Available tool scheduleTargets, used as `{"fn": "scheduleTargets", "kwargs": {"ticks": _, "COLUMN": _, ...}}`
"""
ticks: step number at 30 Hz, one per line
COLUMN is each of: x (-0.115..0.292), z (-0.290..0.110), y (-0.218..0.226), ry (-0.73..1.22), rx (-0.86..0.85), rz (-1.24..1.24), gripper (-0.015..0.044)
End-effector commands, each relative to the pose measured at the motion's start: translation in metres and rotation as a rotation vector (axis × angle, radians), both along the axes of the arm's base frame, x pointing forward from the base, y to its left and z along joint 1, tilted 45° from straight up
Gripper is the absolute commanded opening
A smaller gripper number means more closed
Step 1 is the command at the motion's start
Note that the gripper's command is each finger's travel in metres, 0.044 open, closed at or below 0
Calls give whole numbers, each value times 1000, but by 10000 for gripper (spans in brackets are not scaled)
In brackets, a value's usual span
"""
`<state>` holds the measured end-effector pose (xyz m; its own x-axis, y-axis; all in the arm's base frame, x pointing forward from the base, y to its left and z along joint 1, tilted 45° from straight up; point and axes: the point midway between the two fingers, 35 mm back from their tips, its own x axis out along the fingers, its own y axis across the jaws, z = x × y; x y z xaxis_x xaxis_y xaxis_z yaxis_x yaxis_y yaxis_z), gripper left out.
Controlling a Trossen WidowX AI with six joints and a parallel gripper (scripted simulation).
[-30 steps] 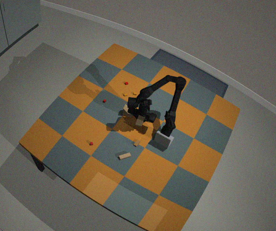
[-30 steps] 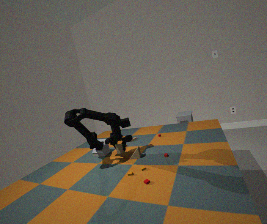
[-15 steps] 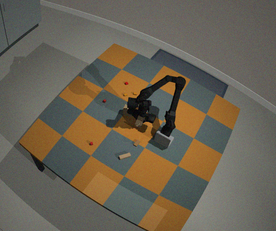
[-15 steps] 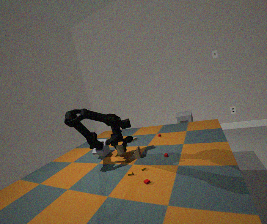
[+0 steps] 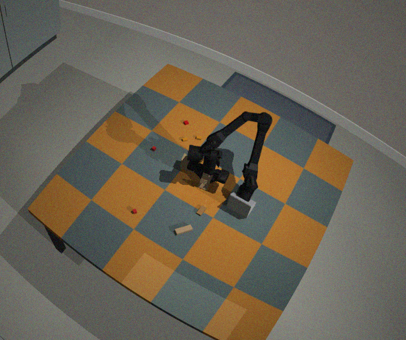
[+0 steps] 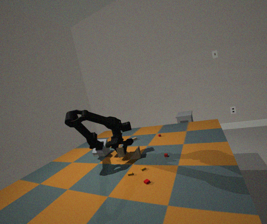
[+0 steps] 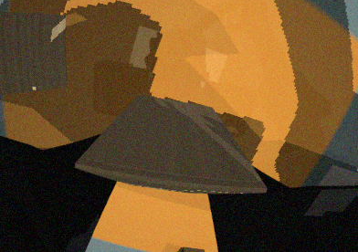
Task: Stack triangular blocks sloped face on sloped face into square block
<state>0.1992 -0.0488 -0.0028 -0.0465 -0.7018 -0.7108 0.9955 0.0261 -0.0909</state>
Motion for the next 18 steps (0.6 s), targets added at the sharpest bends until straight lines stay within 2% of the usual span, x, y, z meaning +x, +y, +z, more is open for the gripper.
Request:
{"fn": "scheduleTargets", "kwargs": {"ticks": 1, "x": 0, "z": 0, "y": 0, "ry": 0, "rx": 0, "rz": 0, "gripper": 26}}
{"fn": "scheduleTargets", "kwargs": {"ticks": 16, "x": 0, "z": 0, "y": 0, "ry": 0, "rx": 0, "rz": 0, "gripper": 420}}
{"fn": "scheduleTargets", "kwargs": {"ticks": 18, "x": 0, "z": 0, "y": 0, "ry": 0, "rx": 0, "rz": 0, "gripper": 440}}
